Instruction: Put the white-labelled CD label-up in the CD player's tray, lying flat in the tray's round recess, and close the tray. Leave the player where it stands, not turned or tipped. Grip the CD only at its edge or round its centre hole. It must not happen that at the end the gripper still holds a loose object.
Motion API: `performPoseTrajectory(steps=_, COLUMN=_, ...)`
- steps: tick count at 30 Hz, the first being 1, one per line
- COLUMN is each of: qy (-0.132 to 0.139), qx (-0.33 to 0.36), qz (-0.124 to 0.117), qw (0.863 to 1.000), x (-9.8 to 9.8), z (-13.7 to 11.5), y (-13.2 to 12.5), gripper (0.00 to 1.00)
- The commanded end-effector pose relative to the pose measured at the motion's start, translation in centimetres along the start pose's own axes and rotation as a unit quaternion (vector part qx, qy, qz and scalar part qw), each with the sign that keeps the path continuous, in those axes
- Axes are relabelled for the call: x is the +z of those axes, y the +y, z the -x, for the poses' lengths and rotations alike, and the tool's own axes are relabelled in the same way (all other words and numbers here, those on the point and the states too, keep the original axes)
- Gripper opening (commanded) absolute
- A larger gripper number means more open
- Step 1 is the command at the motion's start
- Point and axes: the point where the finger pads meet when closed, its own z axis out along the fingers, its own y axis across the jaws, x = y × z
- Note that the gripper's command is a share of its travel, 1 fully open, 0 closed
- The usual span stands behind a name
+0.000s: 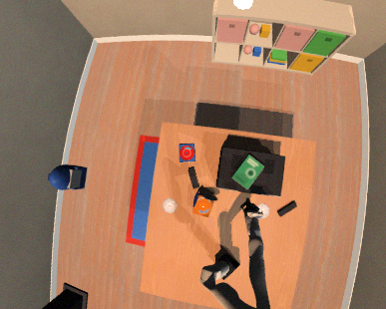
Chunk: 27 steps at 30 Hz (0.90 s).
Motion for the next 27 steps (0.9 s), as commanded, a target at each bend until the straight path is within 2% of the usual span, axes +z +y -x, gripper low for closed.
performPoseTrajectory(steps=1, qy=0.004, qx=-0.006, qz=0.014, qw=1.000, x=-1.12, z=-0.88, y=0.76, gripper=0.10)
performPoseTrajectory(steps=27, qy=0.004, qx=-0.006, qz=0.014, qw=1.000, x=-1.53, z=-1.16, y=0.75, gripper=0.10)
